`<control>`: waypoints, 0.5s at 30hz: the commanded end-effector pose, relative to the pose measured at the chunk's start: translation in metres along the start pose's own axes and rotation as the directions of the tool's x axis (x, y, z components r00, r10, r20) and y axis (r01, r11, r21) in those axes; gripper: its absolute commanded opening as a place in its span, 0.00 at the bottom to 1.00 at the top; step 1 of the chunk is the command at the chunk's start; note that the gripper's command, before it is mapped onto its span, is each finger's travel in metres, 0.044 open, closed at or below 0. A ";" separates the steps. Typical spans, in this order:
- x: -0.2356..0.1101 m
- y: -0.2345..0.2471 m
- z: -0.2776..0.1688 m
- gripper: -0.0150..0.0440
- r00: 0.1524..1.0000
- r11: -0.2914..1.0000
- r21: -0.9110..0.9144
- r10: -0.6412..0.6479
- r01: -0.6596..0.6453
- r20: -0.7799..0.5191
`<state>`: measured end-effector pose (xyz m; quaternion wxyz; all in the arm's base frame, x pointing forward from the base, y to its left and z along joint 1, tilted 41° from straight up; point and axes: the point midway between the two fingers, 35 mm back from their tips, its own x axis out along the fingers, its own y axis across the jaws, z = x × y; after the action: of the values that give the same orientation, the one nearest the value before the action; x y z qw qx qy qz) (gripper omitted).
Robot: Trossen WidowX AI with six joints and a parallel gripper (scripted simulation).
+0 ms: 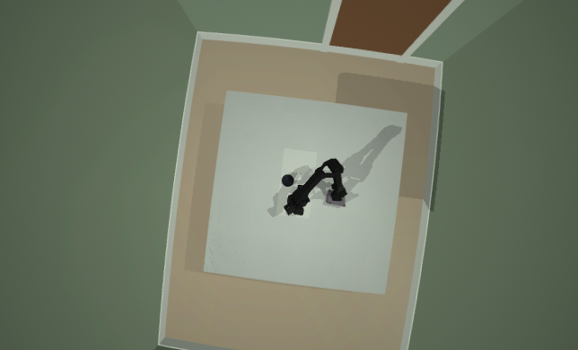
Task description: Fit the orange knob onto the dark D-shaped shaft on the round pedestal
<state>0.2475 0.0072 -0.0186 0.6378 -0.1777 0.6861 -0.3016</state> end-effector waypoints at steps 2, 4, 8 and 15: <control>0.011 -0.001 -0.002 1.00 1.000 1.000 -0.005 -0.007 0.007 -0.001; 0.014 -0.002 -0.002 1.00 1.000 1.000 -0.005 -0.008 0.008 -0.001; 0.020 -0.002 -0.003 1.00 1.000 1.000 -0.005 -0.009 0.009 -0.001; 0.022 -0.002 -0.003 0.82 1.000 1.000 -0.005 -0.009 0.009 -0.001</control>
<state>0.2431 -0.0059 -0.0328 0.6366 -0.1784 0.6864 -0.3029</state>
